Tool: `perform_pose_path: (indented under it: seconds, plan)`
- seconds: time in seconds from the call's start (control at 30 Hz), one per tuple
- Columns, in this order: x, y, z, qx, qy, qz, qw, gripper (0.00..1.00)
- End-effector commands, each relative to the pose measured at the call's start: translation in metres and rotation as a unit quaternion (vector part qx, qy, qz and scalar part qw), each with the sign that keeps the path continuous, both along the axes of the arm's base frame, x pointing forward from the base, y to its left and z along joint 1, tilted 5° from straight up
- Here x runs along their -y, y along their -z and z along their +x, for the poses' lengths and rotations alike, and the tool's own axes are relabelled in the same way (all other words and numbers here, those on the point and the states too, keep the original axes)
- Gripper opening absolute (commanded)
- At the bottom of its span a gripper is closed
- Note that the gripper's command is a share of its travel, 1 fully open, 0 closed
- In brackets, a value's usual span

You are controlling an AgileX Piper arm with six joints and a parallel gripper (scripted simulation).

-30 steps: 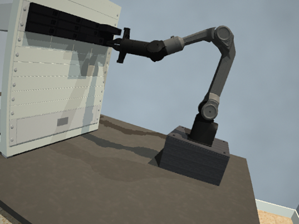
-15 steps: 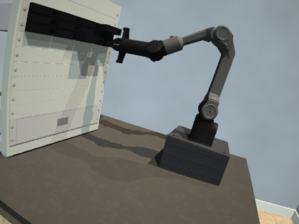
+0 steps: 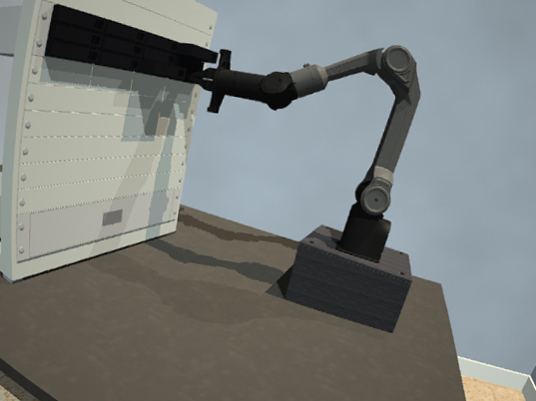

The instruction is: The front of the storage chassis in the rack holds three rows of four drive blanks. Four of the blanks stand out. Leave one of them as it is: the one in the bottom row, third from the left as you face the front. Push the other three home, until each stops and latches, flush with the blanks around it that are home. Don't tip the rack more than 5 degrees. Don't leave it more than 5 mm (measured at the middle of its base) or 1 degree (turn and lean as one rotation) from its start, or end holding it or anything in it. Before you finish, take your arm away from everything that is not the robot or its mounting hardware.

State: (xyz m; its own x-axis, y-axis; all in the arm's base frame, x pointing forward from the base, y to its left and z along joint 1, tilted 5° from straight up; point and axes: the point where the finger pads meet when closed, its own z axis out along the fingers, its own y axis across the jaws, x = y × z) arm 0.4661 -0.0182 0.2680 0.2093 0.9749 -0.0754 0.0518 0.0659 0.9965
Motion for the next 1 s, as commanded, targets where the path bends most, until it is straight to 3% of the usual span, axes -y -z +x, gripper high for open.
perform_pose_path:
  seconds: [0.0, 0.97]
  plan:
    - [0.0011, 0.0017, 0.0016, -0.002, 0.001, 0.001, 1.0, 0.0]
    - [0.0029, 0.0022, 0.0092, -0.002, 0.001, 0.001, 1.0, 0.0]
